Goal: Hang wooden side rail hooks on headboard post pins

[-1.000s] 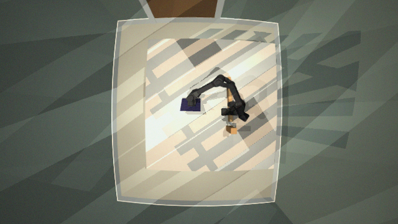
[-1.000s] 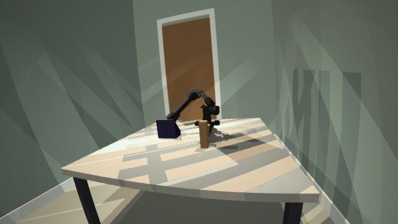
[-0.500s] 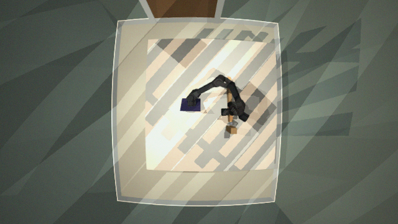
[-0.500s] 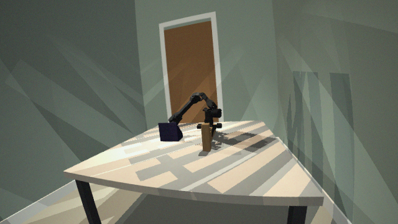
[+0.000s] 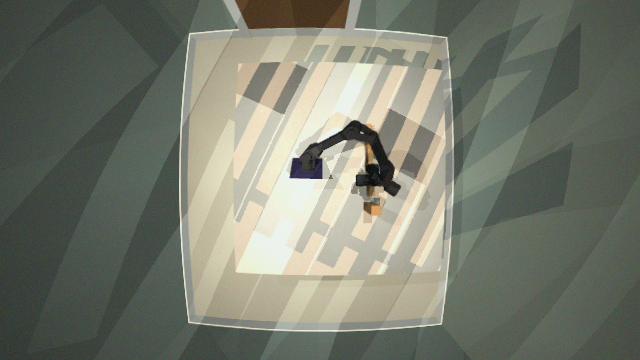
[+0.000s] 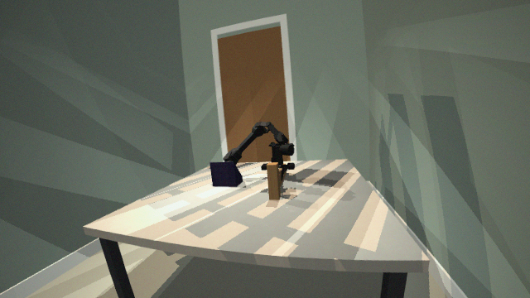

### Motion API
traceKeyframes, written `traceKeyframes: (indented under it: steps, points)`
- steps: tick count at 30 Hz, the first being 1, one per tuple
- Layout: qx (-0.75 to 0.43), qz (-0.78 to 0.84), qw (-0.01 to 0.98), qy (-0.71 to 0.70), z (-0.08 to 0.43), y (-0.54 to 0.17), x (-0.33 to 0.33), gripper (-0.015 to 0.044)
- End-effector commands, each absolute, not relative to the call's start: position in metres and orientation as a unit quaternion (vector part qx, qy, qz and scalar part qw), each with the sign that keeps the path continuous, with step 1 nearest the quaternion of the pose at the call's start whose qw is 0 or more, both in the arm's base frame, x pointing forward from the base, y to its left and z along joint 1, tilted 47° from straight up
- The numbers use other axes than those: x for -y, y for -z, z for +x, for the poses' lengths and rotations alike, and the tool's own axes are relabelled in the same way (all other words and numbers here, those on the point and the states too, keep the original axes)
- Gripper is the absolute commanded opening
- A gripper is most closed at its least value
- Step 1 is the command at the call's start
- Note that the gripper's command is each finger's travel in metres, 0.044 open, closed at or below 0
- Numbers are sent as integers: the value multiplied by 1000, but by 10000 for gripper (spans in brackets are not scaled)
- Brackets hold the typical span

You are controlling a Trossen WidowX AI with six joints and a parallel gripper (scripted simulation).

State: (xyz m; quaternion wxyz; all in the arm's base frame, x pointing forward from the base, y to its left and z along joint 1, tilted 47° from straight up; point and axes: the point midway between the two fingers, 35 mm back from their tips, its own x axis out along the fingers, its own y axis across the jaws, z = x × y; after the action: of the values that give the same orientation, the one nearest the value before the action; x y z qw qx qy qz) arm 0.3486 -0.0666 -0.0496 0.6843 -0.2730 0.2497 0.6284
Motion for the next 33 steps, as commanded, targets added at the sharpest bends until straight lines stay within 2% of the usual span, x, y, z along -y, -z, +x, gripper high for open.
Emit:
traceKeyframes:
  steps: [1,33]
  points:
    - [-249,-276,685,-626,349,49,70,0]
    - [-250,-276,685,-626,348,52,72,0]
